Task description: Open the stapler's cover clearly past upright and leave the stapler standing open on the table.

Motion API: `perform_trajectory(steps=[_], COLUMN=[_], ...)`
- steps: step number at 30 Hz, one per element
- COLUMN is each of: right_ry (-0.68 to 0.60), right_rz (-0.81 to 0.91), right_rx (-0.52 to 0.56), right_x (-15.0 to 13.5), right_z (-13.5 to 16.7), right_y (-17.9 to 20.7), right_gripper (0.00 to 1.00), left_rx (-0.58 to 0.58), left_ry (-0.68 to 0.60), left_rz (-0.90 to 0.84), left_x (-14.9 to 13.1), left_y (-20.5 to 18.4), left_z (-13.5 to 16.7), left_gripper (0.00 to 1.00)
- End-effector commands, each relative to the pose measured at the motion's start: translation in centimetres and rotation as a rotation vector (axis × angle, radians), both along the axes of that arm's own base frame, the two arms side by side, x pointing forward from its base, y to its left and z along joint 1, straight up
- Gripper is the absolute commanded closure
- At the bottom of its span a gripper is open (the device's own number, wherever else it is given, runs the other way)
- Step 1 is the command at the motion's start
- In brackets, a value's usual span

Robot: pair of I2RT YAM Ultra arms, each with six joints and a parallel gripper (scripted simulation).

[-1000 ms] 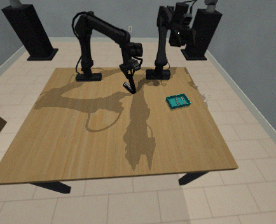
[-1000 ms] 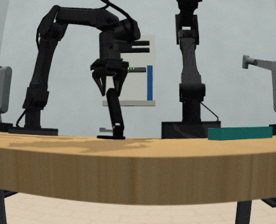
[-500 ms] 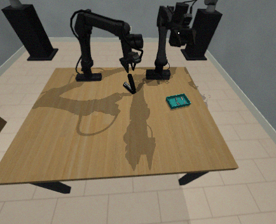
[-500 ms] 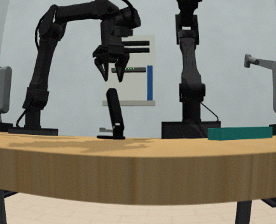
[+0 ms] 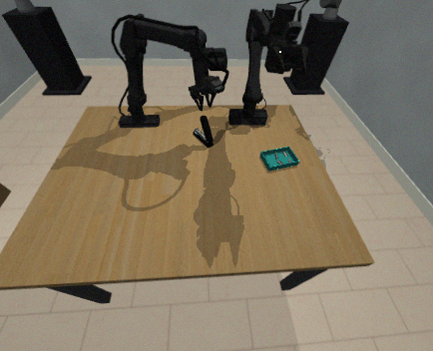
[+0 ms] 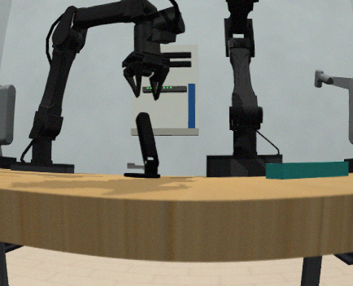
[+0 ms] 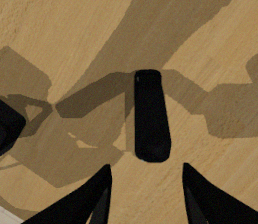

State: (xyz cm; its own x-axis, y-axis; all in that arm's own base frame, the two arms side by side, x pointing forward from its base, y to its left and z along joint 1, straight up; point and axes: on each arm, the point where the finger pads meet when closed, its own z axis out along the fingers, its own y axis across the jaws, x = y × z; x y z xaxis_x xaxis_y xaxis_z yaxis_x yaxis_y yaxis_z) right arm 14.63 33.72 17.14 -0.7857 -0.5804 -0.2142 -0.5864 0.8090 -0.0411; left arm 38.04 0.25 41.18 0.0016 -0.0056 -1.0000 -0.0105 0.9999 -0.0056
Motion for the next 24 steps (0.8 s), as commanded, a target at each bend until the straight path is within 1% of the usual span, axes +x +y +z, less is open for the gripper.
perform_trajectory(steps=[1,4,7,10,13,15,24], right_ry=[-0.169,-0.234,-0.32,-0.398,-0.462,-0.462,-0.637], right_rz=[0.114,0.123,0.151,0.169,0.182,0.182,0.18], right_rx=[0.058,0.171,0.258,0.327,0.379,0.379,0.549], right_x=[0.4,0.0,-0.4,-0.9,-1.6,-1.6,-3.7], right_z=[1.5,1.7,1.2,0.4,-0.5,-0.5,-2.1], right_y=[2.3,5.1,7.2,8.6,9.2,9.2,9.3], right_gripper=[0.5,0.5,0.5,0.5,0.5,0.5,0.5], left_rx=[0.006,0.006,0.006,0.006,0.006,0.006,0.006], left_ry=[-0.009,-0.009,-0.009,-0.009,-0.009,-0.009,-0.009], left_rz=[-0.006,-0.006,-0.006,-0.006,-0.006,-0.006,-0.006], left_x=[0.1,0.1,0.1,0.1,0.1,0.1,0.1], left_y=[0.0,0.0,0.0,0.0,0.0,0.0,0.0], left_z=[0.0,0.0,0.0,0.0,0.0,0.0,0.0], left_gripper=[0.43,0.43,0.43,0.43,0.43,0.43,0.43])
